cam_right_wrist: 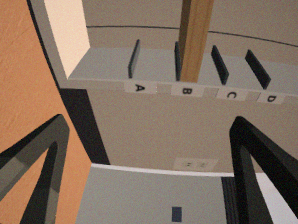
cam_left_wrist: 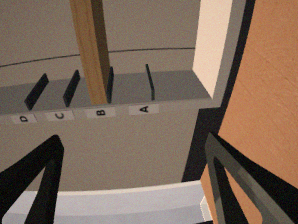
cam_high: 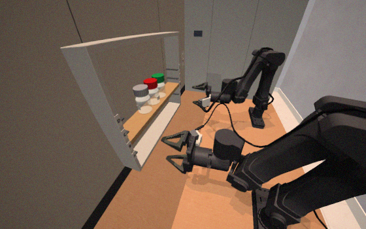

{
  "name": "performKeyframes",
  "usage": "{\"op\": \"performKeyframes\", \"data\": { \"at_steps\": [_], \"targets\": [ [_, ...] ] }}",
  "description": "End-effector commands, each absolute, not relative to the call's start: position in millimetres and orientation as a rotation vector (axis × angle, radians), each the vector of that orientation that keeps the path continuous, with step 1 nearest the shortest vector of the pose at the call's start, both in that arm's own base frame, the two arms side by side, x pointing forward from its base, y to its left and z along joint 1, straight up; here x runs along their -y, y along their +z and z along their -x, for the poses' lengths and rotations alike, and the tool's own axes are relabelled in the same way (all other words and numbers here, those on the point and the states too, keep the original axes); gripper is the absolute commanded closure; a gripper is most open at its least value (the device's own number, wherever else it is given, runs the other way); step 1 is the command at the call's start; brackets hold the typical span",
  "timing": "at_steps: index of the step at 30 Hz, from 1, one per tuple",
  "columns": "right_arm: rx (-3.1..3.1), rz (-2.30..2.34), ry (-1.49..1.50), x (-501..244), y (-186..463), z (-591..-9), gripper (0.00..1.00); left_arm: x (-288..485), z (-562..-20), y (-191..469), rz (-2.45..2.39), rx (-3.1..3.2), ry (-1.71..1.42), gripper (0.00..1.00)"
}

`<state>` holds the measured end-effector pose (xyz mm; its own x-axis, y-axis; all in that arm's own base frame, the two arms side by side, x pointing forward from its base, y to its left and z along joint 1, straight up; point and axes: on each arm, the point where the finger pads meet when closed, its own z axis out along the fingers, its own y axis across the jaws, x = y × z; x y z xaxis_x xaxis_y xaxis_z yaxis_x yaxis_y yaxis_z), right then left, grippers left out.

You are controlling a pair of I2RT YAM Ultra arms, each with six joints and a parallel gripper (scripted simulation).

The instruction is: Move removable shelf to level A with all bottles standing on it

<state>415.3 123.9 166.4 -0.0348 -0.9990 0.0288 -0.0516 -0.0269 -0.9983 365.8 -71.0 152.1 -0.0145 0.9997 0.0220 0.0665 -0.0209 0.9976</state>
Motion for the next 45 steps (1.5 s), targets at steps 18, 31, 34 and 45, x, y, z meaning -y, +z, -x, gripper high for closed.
{"op": "performKeyframes", "data": {
  "at_steps": [18,31,34,45],
  "targets": [
    [-1.229,1.196,-1.229,-126.2,175.4,-437.9,0.00,73.7,-388.6,163.8,-1.207,-1.213,1.213,0.00],
    [-1.229,1.196,-1.229,-126.2,175.4,-437.9,0.00,73.7,-388.6,163.8,-1.207,-1.213,1.213,0.00],
    [-1.229,1.196,-1.229,-126.2,175.4,-437.9,0.00,73.7,-388.6,163.8,-1.207,-1.213,1.213,0.00],
    [-1.229,1.196,-1.229,-126.2,182.2,-437.9,0.00,73.7,-388.6,170.5,-1.207,-1.213,1.213,0.00]
  ]
}}
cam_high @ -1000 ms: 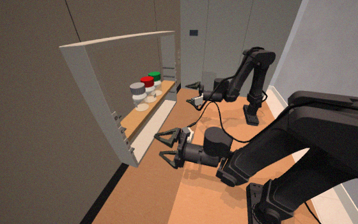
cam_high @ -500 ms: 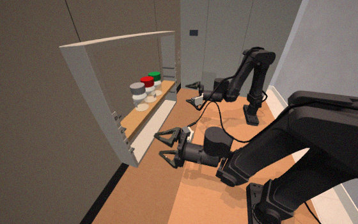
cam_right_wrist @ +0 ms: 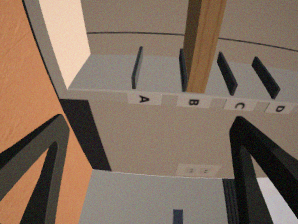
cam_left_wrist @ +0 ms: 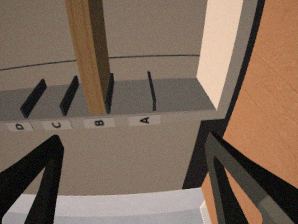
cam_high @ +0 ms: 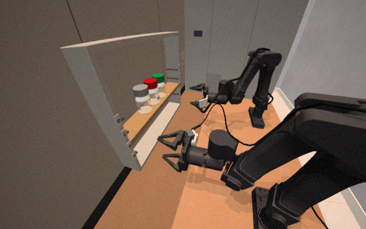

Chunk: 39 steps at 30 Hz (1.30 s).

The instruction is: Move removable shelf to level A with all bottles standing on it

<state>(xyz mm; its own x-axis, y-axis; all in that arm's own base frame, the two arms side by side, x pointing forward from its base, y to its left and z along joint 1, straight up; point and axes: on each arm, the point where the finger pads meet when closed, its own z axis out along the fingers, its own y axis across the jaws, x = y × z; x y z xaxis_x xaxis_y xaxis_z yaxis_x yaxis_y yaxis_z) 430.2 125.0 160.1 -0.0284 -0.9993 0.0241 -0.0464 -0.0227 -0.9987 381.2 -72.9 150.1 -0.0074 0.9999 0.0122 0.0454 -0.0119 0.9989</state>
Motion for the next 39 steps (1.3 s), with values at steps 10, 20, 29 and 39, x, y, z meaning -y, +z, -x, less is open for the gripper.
{"op": "performKeyframes", "data": {
  "at_steps": [10,20,29,39],
  "targets": [
    [-1.229,1.196,-1.229,-126.2,216.1,-437.9,0.00,73.7,-388.6,204.4,-1.207,-1.213,1.213,0.00],
    [-1.229,1.196,-1.229,-126.2,243.2,-437.9,0.00,73.7,-388.6,231.5,-1.207,-1.213,1.213,0.00],
    [-1.229,1.196,-1.229,-126.2,273.6,-437.9,0.00,73.7,-388.6,262.0,-1.207,-1.213,1.213,0.00],
    [-1.229,1.196,-1.229,-126.2,277.0,-437.9,0.00,73.7,-388.6,265.4,-1.207,-1.213,1.213,0.00]
  ]
}}
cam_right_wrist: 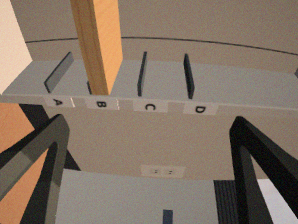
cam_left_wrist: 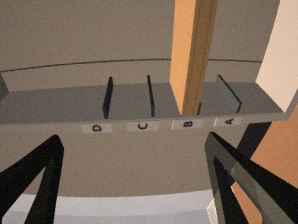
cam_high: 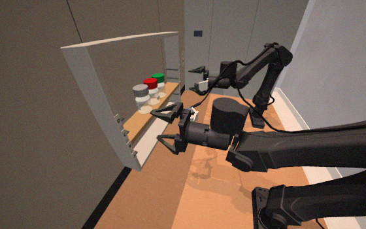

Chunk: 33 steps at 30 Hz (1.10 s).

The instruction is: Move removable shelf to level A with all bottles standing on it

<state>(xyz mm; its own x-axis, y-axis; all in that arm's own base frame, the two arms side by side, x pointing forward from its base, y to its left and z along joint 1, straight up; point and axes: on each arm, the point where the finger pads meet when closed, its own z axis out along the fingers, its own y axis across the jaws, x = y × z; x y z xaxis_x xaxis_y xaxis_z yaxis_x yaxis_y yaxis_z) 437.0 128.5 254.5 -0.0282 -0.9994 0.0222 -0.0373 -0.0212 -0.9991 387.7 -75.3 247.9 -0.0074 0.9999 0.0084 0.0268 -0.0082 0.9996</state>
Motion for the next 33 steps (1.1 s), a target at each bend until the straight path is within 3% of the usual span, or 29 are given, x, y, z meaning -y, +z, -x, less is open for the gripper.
{"op": "performKeyframes", "data": {
  "at_steps": [1,33],
  "targets": [
    [-1.229,1.196,-1.229,-126.2,277.0,-437.9,0.00,73.7,-388.6,265.4,-1.207,-1.213,1.213,0.00],
    [-1.229,1.196,-1.229,-129.3,270.9,-439.6,0.00,77.0,-390.3,259.3,-1.207,-1.213,1.213,0.00]
  ]
}}
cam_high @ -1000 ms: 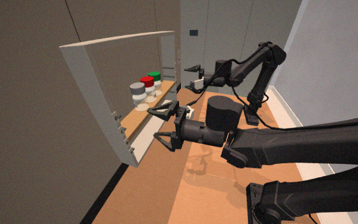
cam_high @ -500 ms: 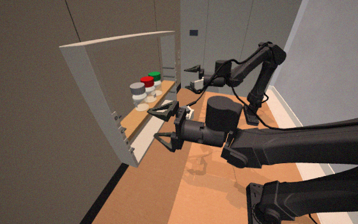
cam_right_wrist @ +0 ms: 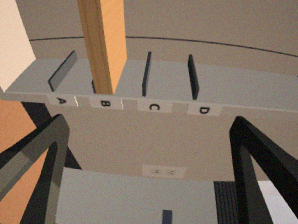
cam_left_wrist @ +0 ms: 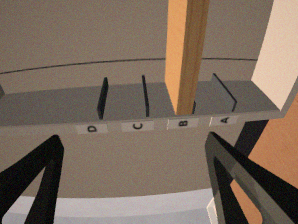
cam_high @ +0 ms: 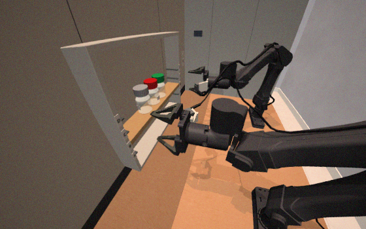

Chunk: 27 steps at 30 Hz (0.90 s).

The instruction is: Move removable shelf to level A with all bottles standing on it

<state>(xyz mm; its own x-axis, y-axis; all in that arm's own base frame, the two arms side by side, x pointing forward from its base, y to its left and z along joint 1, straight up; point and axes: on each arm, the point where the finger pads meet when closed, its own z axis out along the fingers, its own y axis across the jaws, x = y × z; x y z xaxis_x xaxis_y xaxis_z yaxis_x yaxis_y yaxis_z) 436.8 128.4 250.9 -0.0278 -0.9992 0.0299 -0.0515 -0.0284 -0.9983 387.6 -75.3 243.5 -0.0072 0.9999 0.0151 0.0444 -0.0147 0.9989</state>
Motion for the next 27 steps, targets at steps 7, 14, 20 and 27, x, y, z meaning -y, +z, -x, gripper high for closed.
{"op": "performKeyframes", "data": {
  "at_steps": [7,14,20,27],
  "targets": [
    [-1.229,1.196,-1.229,-133.0,263.8,-441.6,0.00,80.7,-392.1,252.1,-1.207,-1.213,1.213,0.00],
    [-1.229,1.196,-1.229,-135.6,258.7,-443.0,0.00,83.4,-393.5,247.1,-1.207,-1.213,1.213,0.00],
    [-1.229,1.196,-1.229,-138.7,252.6,-444.6,0.00,86.6,-395.1,241.0,-1.207,-1.213,1.213,0.00],
    [-1.229,1.196,-1.229,-141.9,246.5,-446.3,0.00,89.8,-396.7,234.9,-1.207,-1.213,1.213,0.00]
  ]
}}
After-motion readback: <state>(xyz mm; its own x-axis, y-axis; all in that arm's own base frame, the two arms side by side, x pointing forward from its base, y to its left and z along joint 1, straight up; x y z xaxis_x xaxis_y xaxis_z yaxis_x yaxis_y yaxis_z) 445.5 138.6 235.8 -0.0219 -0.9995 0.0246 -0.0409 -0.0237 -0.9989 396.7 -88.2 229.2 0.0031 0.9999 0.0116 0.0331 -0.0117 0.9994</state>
